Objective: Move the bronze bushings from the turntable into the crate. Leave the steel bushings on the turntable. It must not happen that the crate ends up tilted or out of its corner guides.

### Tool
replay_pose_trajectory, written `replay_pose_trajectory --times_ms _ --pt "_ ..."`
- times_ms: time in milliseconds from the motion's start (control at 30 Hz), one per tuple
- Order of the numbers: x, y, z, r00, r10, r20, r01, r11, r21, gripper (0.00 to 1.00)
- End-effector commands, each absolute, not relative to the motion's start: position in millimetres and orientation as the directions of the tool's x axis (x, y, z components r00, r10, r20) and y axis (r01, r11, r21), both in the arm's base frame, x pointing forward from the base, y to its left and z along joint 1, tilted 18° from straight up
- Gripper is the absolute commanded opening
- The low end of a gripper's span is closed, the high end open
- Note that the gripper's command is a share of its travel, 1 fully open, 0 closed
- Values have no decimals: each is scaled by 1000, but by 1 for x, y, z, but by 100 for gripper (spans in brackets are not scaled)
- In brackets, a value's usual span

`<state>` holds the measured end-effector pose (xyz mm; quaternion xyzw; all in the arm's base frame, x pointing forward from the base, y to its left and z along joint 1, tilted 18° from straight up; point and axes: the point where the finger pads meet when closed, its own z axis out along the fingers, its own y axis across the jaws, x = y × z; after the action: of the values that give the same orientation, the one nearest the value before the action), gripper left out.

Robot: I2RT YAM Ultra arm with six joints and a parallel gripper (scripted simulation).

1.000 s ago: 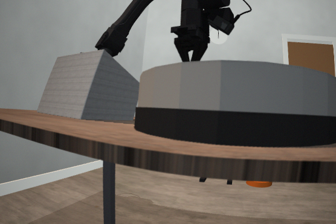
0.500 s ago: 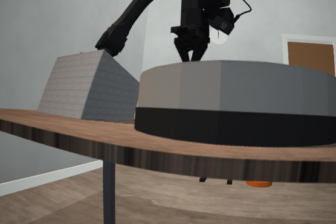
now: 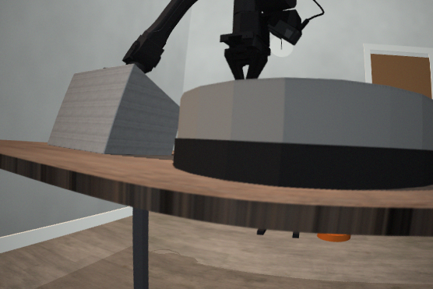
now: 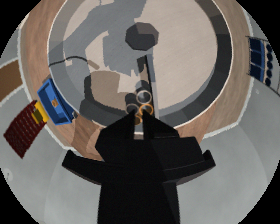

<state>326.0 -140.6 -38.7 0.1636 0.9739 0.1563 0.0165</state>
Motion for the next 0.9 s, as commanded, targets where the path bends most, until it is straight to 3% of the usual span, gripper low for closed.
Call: replay_pose_trajectory --times_ms 0,867 --pt "328 -150 -40 -943 332 21 322 896 306 13" --pt "331 -144 -39 -944 329 24 320 896 307 13"
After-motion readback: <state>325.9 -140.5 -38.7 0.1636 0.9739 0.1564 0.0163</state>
